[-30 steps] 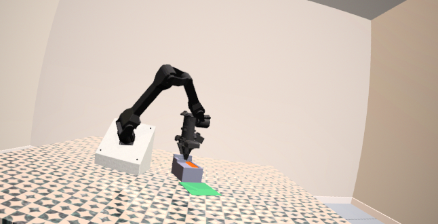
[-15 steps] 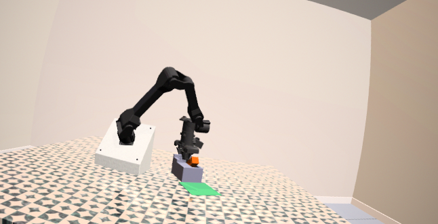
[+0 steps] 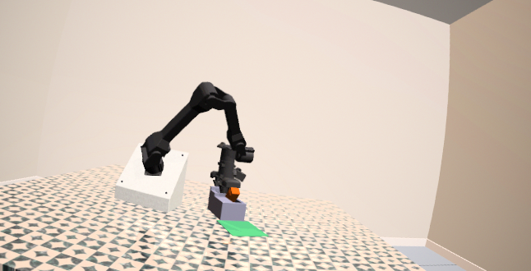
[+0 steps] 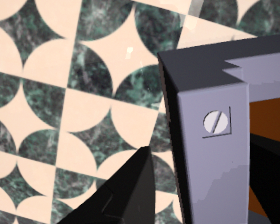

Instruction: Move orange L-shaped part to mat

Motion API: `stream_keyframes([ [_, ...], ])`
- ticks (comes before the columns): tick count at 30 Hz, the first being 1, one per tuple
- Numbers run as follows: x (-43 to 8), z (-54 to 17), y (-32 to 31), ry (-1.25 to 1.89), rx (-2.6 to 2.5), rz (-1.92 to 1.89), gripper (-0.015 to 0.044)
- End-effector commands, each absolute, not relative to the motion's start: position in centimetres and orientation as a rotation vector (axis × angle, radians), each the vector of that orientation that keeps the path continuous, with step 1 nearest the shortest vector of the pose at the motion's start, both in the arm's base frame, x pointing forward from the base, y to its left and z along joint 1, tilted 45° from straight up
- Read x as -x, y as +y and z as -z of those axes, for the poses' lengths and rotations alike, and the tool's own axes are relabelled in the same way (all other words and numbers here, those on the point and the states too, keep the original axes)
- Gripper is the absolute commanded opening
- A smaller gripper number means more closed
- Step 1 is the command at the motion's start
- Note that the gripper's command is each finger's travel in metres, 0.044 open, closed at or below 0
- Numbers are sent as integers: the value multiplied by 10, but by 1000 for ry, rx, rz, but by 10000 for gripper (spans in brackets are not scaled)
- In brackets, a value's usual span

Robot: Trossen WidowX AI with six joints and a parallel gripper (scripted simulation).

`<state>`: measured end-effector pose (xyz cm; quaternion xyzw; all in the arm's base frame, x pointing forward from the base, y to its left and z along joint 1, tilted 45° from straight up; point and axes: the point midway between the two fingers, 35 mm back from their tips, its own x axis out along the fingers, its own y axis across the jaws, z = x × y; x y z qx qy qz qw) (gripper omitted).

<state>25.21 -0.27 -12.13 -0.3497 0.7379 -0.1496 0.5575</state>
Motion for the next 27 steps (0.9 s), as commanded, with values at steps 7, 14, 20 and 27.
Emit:
stream_keyframes([
  [7, -251, 122, -5, 1745, 836, 356, 180],
  [14, -252, 121, -2, 1742, 826, 353, 180],
  [20, -250, 120, 11, 1744, 834, 354, 180],
  [27, -257, 99, 31, 1744, 833, 352, 180],
])
